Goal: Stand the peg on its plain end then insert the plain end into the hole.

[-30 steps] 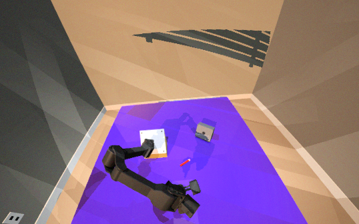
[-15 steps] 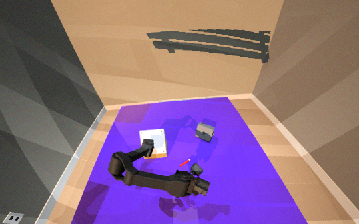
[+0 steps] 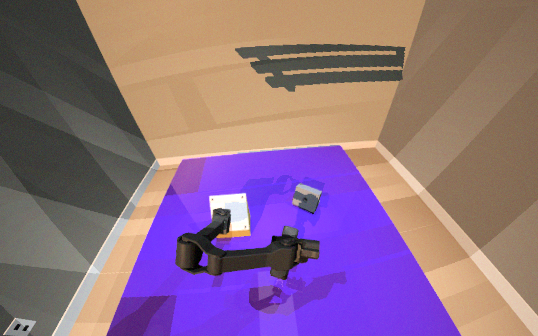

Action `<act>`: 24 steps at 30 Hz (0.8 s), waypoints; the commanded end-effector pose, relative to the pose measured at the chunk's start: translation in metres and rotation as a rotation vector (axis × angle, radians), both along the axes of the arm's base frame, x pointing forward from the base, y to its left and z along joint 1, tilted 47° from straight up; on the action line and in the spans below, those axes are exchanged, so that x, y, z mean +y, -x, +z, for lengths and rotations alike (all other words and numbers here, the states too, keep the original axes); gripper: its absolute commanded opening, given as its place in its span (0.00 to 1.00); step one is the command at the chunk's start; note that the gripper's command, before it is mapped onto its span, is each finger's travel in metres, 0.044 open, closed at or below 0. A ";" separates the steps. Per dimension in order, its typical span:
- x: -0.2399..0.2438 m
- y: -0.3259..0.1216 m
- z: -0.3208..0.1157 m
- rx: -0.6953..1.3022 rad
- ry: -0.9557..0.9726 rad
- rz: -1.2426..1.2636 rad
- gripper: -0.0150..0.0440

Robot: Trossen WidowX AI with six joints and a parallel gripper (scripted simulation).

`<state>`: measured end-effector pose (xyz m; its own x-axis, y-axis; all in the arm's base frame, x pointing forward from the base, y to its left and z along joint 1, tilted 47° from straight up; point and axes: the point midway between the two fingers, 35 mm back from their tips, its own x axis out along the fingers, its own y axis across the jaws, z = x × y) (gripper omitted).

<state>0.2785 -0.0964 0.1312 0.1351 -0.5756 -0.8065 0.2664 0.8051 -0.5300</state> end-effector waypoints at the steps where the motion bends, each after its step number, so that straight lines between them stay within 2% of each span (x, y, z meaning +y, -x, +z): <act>1: 0.012 -0.001 -0.013 0.094 0.042 0.104 1.00; 24: 0.075 0.008 -0.067 0.565 0.298 0.651 1.00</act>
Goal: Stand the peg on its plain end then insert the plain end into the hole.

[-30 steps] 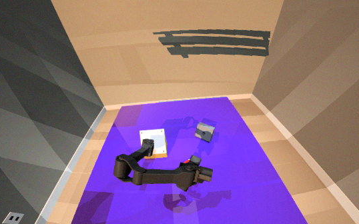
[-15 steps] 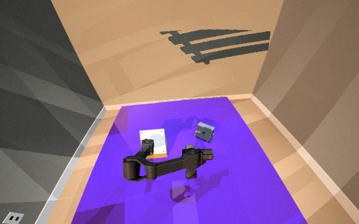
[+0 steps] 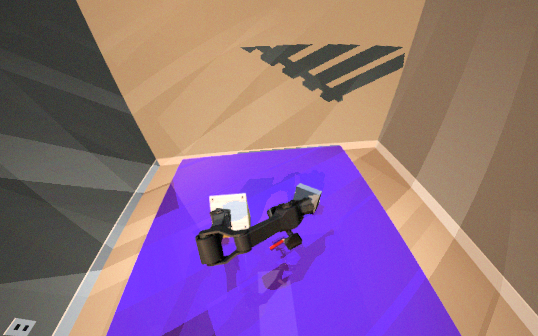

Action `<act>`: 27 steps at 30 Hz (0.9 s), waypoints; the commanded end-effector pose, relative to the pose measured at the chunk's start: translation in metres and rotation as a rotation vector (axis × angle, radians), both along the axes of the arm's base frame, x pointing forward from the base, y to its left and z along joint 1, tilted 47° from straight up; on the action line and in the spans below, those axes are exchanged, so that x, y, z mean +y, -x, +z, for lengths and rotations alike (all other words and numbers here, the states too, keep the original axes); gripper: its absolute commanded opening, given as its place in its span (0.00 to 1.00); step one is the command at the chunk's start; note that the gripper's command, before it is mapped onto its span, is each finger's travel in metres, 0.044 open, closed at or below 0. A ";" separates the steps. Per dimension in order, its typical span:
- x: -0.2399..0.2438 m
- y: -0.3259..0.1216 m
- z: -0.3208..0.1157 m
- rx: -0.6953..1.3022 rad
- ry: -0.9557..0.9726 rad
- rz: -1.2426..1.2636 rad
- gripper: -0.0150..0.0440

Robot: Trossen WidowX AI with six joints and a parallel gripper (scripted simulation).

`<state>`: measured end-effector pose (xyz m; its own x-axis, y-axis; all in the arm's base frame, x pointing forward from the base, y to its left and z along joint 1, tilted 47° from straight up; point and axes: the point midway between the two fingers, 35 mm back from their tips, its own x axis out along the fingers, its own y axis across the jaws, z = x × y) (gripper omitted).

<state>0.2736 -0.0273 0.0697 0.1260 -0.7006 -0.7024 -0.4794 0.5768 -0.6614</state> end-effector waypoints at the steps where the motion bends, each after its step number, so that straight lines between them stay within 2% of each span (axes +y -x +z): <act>1: 0.007 0.003 -0.006 0.060 0.042 0.074 1.00; 27: -0.015 -0.004 -0.029 0.060 0.038 0.074 1.00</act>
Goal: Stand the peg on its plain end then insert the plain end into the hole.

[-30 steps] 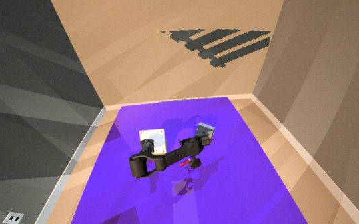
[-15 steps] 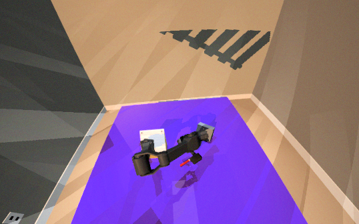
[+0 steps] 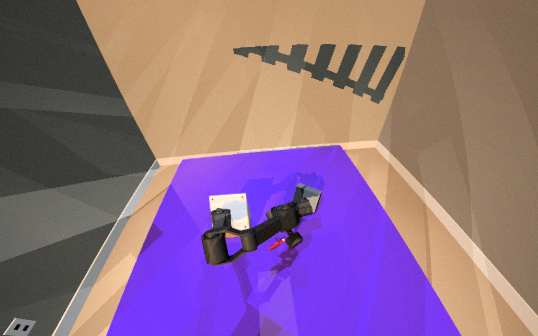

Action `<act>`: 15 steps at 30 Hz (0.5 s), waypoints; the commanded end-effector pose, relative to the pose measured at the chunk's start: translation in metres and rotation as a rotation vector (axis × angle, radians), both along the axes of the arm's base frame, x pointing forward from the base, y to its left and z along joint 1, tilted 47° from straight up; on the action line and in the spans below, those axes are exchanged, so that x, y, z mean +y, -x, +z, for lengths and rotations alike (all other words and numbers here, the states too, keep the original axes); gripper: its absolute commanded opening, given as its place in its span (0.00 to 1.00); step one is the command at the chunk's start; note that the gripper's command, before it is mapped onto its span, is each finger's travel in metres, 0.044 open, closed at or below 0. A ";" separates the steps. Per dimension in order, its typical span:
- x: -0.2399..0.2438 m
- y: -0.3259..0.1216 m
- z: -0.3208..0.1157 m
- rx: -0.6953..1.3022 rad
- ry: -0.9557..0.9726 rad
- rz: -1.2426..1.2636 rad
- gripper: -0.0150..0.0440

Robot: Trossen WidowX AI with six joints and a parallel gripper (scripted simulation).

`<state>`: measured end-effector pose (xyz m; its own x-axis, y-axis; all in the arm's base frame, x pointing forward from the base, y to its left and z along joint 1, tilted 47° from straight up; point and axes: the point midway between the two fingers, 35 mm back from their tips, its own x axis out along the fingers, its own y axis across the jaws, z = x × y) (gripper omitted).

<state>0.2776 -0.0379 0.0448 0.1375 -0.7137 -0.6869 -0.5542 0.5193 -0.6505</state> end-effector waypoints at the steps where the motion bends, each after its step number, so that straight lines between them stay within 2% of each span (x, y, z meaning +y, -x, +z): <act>1: -0.005 0.000 -0.005 0.005 0.006 0.004 1.00; 15: -0.022 -0.003 -0.020 0.005 0.008 0.004 1.00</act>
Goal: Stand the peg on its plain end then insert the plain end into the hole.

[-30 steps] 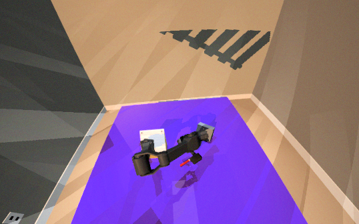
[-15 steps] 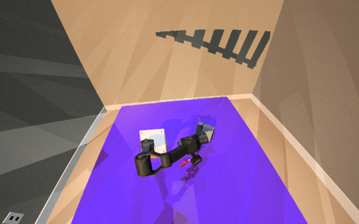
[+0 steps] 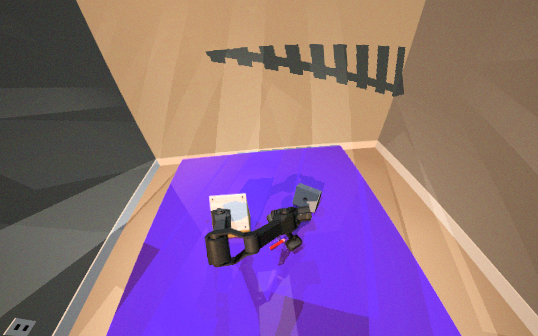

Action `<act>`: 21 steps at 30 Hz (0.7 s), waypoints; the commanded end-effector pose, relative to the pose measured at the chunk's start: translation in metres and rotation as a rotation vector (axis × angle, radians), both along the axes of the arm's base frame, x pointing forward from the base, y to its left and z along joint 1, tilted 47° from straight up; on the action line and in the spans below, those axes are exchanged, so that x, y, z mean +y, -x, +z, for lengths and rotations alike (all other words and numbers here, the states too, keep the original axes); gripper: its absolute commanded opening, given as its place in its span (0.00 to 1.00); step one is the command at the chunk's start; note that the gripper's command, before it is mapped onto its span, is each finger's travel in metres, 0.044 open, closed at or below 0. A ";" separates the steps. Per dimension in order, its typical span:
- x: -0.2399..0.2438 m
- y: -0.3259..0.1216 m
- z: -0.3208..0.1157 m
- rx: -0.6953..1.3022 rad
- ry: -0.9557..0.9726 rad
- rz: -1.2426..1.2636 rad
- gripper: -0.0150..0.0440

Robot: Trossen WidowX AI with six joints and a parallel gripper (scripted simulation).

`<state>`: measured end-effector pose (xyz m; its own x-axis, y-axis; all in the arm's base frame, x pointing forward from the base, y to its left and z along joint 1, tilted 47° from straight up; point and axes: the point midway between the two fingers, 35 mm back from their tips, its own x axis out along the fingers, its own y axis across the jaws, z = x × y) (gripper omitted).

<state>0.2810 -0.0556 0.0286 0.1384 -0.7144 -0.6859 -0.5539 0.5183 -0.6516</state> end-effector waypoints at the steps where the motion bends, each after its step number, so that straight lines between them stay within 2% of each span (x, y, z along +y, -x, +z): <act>1: -0.005 0.000 -0.005 0.005 0.007 0.004 1.00; 14: -0.020 0.000 -0.016 0.005 0.012 0.003 1.00; 21: -0.020 0.000 -0.016 0.005 0.012 0.003 0.69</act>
